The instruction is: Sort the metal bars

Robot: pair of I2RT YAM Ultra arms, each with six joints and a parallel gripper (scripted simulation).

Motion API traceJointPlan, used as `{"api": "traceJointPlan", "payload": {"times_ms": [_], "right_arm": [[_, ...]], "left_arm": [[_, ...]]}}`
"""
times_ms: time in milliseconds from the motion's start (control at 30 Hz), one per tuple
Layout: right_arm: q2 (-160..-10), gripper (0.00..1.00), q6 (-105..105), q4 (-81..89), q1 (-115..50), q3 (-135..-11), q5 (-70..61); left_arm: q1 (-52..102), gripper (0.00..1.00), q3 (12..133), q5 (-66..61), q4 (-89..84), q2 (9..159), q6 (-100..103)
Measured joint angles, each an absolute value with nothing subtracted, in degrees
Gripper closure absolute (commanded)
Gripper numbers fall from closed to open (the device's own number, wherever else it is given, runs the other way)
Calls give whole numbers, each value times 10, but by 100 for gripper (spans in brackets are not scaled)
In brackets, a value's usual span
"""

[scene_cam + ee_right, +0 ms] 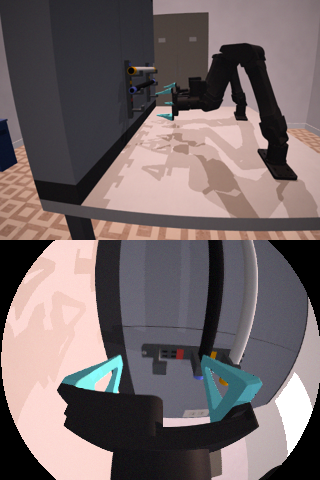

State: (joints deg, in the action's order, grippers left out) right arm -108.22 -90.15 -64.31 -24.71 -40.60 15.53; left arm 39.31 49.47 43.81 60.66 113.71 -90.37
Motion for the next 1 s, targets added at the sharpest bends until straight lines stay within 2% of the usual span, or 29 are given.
{"api": "traceJointPlan", "payload": {"times_ms": [1000], "right_arm": [[-1025,0,-902,-560,-247,-435,155]], "left_arm": [[393,0,521,438,541,1087,-905]]}}
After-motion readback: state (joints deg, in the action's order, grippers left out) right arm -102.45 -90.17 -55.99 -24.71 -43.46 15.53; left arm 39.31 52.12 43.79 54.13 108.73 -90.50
